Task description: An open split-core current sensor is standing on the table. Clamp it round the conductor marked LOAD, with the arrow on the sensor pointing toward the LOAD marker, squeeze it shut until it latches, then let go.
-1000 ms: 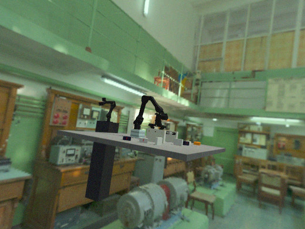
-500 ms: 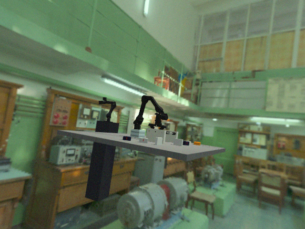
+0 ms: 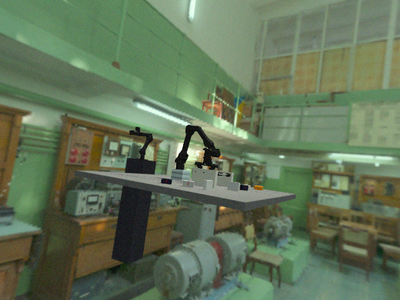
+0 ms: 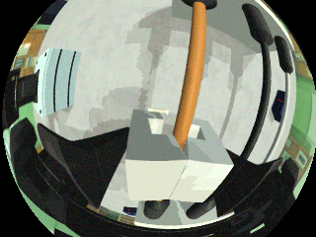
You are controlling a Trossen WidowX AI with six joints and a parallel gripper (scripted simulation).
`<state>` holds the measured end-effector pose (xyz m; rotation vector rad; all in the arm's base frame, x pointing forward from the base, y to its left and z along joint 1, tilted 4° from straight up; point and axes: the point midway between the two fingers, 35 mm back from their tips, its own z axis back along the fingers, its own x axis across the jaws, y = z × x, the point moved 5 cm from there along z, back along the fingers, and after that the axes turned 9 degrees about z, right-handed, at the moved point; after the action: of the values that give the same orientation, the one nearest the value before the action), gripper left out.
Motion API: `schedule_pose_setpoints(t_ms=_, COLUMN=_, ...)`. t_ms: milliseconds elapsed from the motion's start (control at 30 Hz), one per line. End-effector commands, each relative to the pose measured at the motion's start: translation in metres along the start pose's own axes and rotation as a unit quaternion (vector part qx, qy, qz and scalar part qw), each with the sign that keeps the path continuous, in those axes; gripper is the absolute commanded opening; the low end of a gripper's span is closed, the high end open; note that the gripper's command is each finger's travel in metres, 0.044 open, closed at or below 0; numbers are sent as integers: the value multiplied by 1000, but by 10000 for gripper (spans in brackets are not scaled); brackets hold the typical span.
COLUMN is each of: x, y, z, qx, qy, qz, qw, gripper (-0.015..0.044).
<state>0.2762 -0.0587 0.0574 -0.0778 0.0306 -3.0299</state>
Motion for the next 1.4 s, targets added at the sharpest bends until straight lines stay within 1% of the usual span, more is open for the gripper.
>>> schedule_pose_setpoints(t_ms=0, x=0, y=0, z=1, qx=1, qy=2, qz=0, qw=1000, gripper=0)
schedule_pose_setpoints(t_ms=467, x=0, y=0, z=1, qx=1, qy=2, qz=0, qw=1000, gripper=0)
schedule_pose_setpoints(t_ms=967, x=0, y=0, z=0, qx=0, qy=0, qz=0, qw=1000, gripper=394)
schedule_pose_setpoints(t_ms=1033, x=-2, y=0, z=1, qx=-2, qy=-13, qz=0, qw=1000, gripper=440)
schedule_pose_setpoints(t_ms=1200, x=-12, y=2, z=13, qx=-17, qy=-107, qz=1, qw=994, gripper=440)
schedule_pose_setpoints(t_ms=1367, x=-13, y=2, z=12, qx=-18, qy=-117, qz=2, qw=993, gripper=440)
